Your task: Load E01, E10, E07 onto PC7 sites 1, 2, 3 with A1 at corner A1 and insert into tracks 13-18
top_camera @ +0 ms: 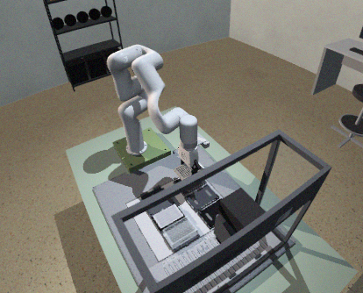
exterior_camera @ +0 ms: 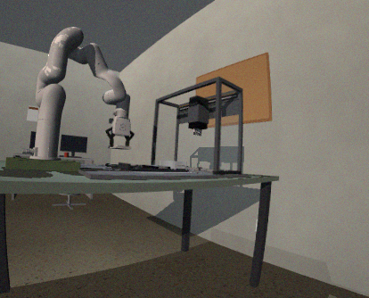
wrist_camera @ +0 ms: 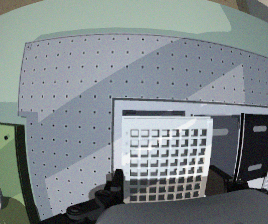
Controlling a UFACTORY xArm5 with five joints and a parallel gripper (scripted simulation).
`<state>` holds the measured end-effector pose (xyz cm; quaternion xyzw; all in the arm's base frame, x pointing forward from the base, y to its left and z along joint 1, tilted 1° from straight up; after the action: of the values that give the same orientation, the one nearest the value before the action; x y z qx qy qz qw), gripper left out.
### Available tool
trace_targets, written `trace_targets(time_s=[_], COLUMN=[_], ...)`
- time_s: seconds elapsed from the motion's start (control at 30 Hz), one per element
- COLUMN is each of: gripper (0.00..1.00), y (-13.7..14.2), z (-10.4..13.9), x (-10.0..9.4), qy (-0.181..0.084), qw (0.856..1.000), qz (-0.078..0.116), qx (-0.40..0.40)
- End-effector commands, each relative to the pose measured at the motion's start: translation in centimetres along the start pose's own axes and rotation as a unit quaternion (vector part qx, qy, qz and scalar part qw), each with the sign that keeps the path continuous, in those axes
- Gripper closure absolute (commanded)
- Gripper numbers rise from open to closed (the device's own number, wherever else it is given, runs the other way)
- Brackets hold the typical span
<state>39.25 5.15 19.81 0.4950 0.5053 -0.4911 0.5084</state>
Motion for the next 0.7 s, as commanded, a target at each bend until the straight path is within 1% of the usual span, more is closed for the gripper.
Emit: trace_targets(time_s=[0.0,0.3,0.67], gripper=[1.0,1.0,1.0], y=[0.1,0.1,0.1], z=[0.2,0.2,0.2], x=[-0.8,-2.4,-2.5], qy=[0.009,0.009,0.009], qw=[1.0,1.0,1.0], qz=[0.001,0.001,0.001], qx=[0.0,0.0,0.0])
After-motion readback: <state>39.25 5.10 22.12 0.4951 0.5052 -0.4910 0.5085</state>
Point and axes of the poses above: the point where the finger pads meet when closed, its own x axis out along the fingers, its own y axis across the jaws, z = x × y, the point moved 10 cm from there along -x, back along the fingers, and after that the axes turned 11 degrees about -x, right-handed, at the moved point
